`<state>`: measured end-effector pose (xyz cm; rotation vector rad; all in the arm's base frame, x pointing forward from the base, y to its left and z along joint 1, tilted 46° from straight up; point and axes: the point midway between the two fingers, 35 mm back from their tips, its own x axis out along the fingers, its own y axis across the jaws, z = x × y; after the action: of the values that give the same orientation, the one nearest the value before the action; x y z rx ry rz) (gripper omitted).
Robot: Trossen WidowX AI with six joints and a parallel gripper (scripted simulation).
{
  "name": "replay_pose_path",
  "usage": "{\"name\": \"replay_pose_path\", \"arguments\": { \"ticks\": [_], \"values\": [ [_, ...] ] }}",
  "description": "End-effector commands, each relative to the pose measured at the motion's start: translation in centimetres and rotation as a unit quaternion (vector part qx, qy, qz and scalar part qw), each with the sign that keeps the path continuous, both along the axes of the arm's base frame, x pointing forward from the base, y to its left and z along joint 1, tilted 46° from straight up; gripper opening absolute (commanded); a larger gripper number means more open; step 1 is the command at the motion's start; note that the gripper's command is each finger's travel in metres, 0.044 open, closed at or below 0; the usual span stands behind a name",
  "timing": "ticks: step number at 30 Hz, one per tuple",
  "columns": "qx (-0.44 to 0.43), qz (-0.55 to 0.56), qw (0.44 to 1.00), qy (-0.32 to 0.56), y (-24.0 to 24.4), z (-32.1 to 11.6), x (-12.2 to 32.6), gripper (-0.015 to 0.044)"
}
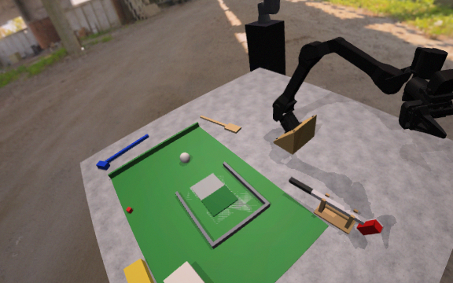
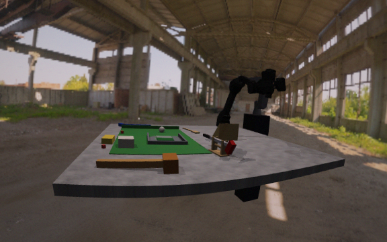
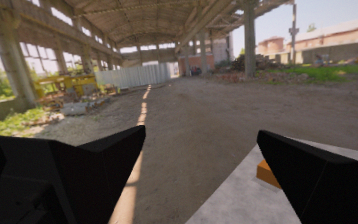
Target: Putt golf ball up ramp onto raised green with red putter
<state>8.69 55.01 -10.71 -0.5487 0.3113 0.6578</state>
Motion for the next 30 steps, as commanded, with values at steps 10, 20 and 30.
{"name": "replay_pose_path", "arguments": {
  "ticks": [10, 20, 30],
  "values": [
    [-0.372, 0.035, 0.924, 0.081, -12.1, -2.6, 12.3, 0.0440],
    [-0.531, 0.086, 0.812, 0.224, -22.9, -2.1, 15.4, 0.0440],
    [-0.593, 0.159, 0.682, 0.398, -33.1, 0.9, 14.6, 0.0440]
  ]
}}
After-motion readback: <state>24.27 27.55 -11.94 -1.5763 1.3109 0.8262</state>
